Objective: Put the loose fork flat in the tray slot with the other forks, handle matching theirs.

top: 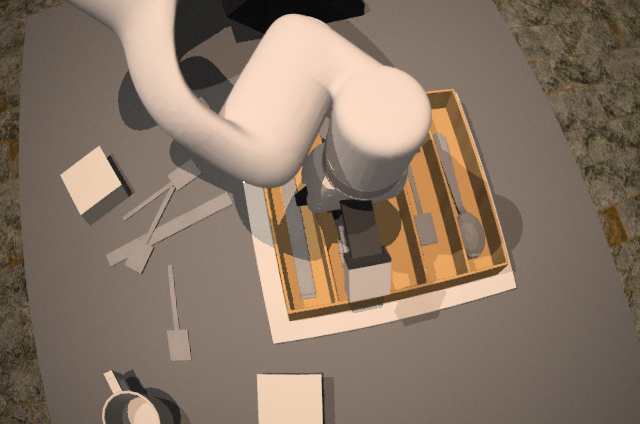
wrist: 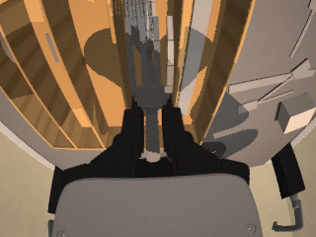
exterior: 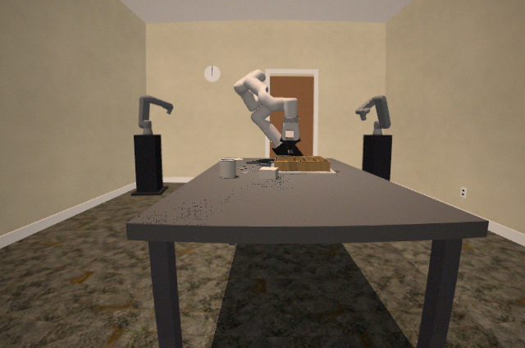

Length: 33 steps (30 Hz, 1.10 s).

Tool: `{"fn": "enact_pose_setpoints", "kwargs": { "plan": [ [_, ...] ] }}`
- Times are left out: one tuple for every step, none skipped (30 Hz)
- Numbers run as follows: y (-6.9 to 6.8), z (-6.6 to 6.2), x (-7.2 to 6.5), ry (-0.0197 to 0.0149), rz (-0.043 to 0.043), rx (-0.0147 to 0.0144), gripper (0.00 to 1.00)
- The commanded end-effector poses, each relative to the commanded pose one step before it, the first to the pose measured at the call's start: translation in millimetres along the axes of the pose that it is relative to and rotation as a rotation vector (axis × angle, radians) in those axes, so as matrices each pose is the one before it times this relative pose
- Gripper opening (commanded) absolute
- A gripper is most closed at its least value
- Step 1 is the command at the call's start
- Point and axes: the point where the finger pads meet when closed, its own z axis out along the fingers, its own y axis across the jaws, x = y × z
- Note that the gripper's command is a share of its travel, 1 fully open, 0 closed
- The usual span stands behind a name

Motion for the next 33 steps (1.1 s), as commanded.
{"fn": "enact_pose_setpoints", "kwargs": {
  "plan": [
    [-0.27,9.73,2.51,0.00249,0.00055,0.00111,0.03],
    [0.00,2.91,0.44,0.00000,0.00000,0.00000,0.03],
    [0.00,2.94,0.43,-0.00001,-0.00001,0.00001,0.03],
    [0.00,2.99,0.45,0.00001,0.00001,-0.00001,0.03],
    [0.00,3.00,0.44,0.00000,0.00000,0.00001,0.03],
    [0.00,3.02,0.45,0.00000,0.00000,0.00000,0.03],
    [0.00,2.99,0.45,0.00000,0.00000,-0.00001,0.03],
    [0.00,2.95,0.43,-0.00001,-0.00001,0.00001,0.03],
    [0.00,2.88,0.44,0.00001,0.00001,-0.00001,0.03],
    [0.00,2.82,0.42,0.00000,0.00000,0.00001,0.03],
    [0.00,0.00,0.00,0.00000,0.00000,0.00000,0.03],
    [0.00,0.00,0.00,0.00000,0.00000,0.00000,0.03],
    [0.00,2.74,0.41,0.00000,0.00000,0.00000,0.03],
    [0.00,2.67,0.40,0.00000,0.00000,0.00000,0.03],
    [0.00,2.59,0.38,0.00000,0.00000,0.00000,0.03],
    [0.00,2.50,0.37,0.00000,0.00000,0.00000,0.03],
    [0.00,2.41,0.36,0.00000,0.00000,0.00000,0.03],
    [0.00,2.30,0.35,0.00000,0.00000,0.00000,0.03],
    [0.00,2.20,0.33,0.00000,0.00000,0.00000,0.03],
    [0.00,2.10,0.31,0.00000,0.00000,0.00001,0.03],
    [0.00,1.98,0.30,0.00000,0.00000,-0.00001,0.03],
    [0.00,1.88,0.27,-0.00001,-0.00001,0.00001,0.03],
    [0.00,1.75,0.27,0.00000,0.00001,-0.00001,0.03],
    [0.00,1.64,0.25,0.00000,0.00000,0.00000,0.03],
    [0.00,1.53,0.22,-0.00001,-0.00001,0.00001,0.03],
    [0.00,1.40,0.21,0.00000,0.00000,-0.00001,0.03],
    [0.00,1.29,0.20,0.00000,0.00000,0.00000,0.03],
    [0.00,0.00,0.00,0.00000,0.00000,0.00000,0.03],
    [0.00,0.00,0.00,0.00000,0.00000,0.00000,0.03],
    [0.00,1.18,0.17,0.00000,0.00000,0.00000,0.03],
    [0.00,1.06,0.15,0.00000,-0.00001,0.00001,0.03],
    [0.00,0.95,0.14,0.00000,0.00000,0.00000,0.03],
    [0.00,0.83,0.13,0.00000,0.00000,-0.00001,0.03]
  ]
}}
